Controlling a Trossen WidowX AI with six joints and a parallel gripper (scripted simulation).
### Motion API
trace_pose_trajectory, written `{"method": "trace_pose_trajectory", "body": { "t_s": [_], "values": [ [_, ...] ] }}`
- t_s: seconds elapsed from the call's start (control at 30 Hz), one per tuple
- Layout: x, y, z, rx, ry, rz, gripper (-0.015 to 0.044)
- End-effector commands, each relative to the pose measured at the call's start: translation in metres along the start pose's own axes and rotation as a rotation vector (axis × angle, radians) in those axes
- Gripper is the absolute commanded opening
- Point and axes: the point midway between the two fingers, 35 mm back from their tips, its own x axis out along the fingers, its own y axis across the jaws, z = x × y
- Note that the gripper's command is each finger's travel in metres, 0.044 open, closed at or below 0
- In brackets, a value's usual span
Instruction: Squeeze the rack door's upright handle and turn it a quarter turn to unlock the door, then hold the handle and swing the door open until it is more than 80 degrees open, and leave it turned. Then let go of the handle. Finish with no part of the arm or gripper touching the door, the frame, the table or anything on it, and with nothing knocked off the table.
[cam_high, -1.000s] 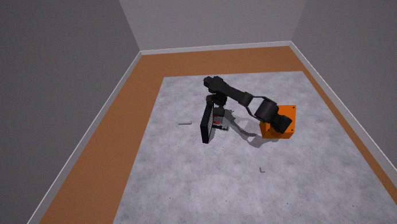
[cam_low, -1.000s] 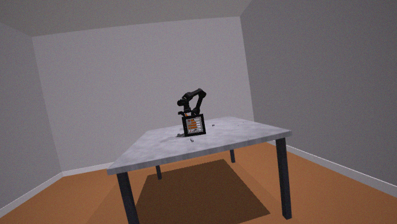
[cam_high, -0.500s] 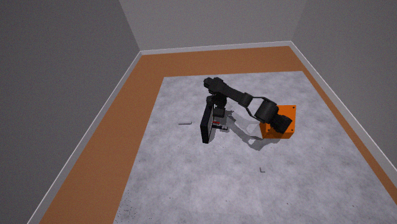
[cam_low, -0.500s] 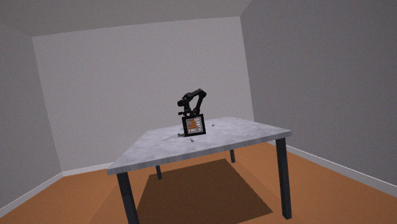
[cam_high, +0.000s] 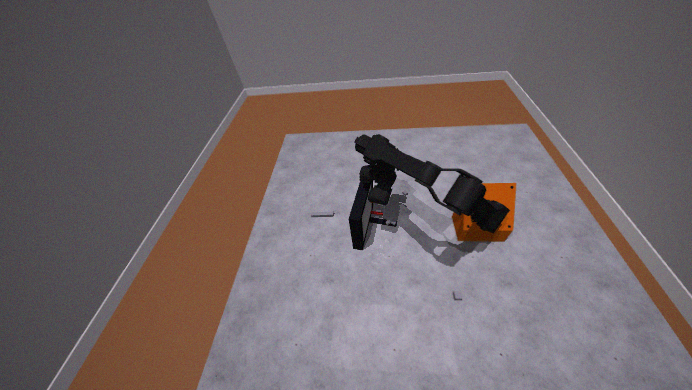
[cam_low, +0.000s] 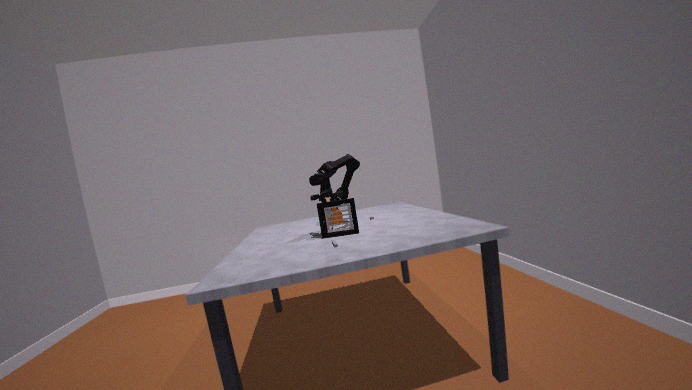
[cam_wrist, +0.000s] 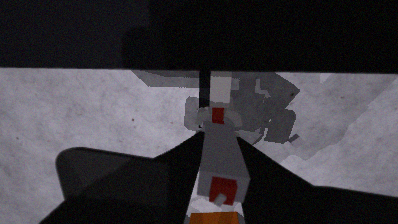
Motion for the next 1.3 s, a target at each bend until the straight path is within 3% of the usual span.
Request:
{"method": "trace_pose_trajectory", "body": {
  "t_s": [0.0,1.07,1.27],
  "values": [
    [0.0014,0.0003,-0.0004,0.168,0.002,0.001,0.0011],
    [0.0014,0.0003,-0.0004,1.745,0.003,-0.001,0.0011],
    [0.0014,0.0003,-0.0004,1.818,0.003,-0.001,0.0011]
  ]
}}
